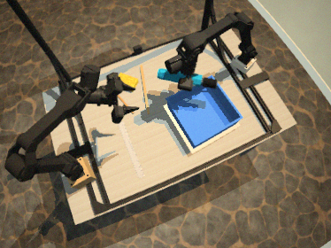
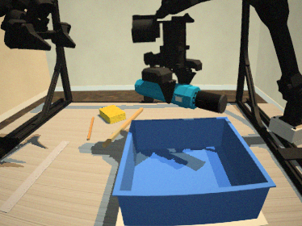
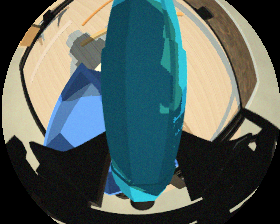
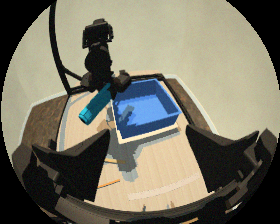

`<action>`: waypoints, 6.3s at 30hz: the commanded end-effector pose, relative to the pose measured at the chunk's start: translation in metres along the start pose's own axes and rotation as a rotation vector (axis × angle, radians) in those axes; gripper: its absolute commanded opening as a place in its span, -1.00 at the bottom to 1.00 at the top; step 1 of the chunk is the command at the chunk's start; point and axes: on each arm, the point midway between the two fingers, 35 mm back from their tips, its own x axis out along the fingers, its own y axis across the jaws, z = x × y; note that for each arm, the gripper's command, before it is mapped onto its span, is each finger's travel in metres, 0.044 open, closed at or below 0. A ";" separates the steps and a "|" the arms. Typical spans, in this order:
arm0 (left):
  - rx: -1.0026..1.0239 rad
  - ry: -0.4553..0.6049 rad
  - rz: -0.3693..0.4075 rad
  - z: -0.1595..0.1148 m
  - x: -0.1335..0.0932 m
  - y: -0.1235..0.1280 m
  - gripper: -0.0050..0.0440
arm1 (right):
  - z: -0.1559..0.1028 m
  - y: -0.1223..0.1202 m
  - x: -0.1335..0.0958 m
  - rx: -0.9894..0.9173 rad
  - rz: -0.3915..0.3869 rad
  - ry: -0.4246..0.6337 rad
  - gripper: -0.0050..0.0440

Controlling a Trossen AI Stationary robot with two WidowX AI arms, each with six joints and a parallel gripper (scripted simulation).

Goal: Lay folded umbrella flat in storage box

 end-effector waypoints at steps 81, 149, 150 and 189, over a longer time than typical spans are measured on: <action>0.043 0.010 0.005 -0.107 0.126 0.097 0.28 | 0.001 0.000 0.000 0.002 0.001 -0.002 0.84; 0.043 0.010 0.005 -0.107 0.126 0.097 0.46 | 0.001 0.000 0.000 0.002 0.001 -0.002 0.84; 0.043 0.010 0.005 -0.107 0.126 0.097 0.46 | 0.001 0.000 0.000 0.002 0.001 -0.002 0.84; 0.038 0.010 0.005 -0.122 0.051 0.065 0.84 | 0.001 0.000 0.000 0.002 0.001 -0.002 0.84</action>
